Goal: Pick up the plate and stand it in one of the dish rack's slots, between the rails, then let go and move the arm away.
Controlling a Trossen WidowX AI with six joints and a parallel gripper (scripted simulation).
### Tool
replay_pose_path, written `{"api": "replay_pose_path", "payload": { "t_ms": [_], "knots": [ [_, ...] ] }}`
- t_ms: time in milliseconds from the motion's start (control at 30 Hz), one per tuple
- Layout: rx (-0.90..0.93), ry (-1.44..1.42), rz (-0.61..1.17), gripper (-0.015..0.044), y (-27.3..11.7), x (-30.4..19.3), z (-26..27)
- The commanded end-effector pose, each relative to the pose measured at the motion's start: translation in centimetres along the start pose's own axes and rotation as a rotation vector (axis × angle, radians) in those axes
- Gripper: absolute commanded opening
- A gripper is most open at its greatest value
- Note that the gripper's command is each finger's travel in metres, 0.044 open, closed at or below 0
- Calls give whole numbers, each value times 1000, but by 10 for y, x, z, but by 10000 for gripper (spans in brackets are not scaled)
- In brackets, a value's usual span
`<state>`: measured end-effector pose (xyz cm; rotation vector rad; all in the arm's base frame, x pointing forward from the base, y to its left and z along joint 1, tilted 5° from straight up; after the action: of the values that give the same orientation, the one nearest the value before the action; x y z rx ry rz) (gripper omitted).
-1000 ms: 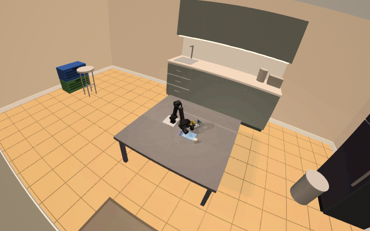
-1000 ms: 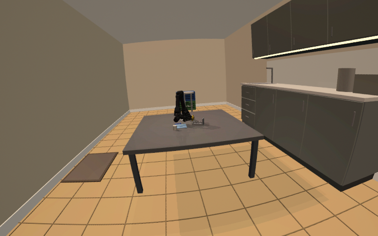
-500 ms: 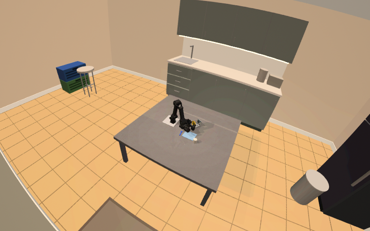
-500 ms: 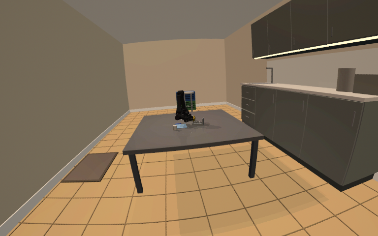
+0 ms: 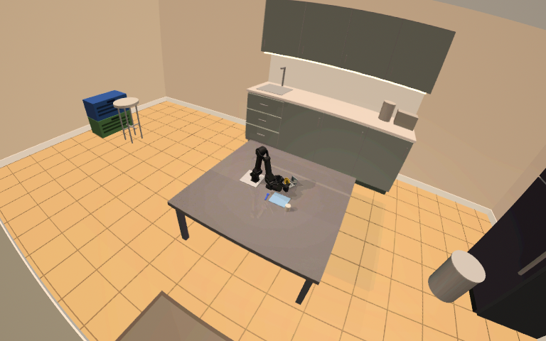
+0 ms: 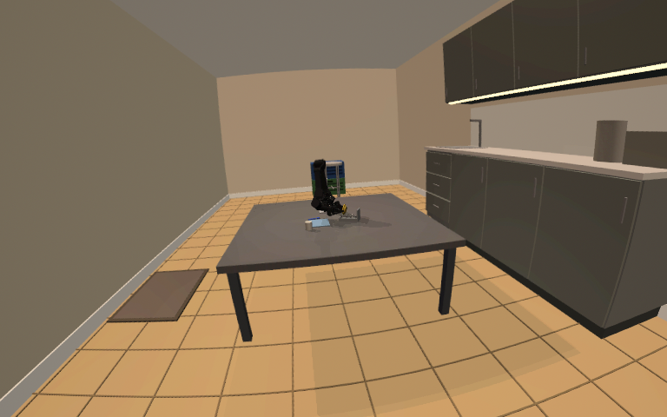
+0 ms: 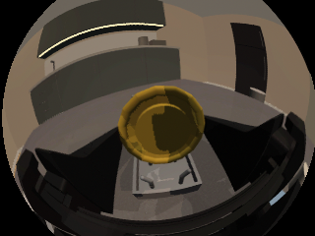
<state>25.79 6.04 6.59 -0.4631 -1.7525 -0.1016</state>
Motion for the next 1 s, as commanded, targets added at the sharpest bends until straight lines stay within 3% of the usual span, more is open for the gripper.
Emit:
{"api": "replay_pose_path", "payload": {
  "t_ms": [0,633,967],
  "knots": [
    [0,5,2,0,2,-5,3],
    [1,8,0,0,4,-17,4],
    [1,7,0,263,4,-17,5]
  ]
}}
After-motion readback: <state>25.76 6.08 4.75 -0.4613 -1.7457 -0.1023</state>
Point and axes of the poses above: the point midway between the two fingers, 35 mm back from their tips, its own y axis out along the fingers, its own z axis across the jaws, x = y × z, the point moved 2 cm from there along -y, back along the fingers, and after that the axes turned 10 degrees about -y, right-handed, at the moved point
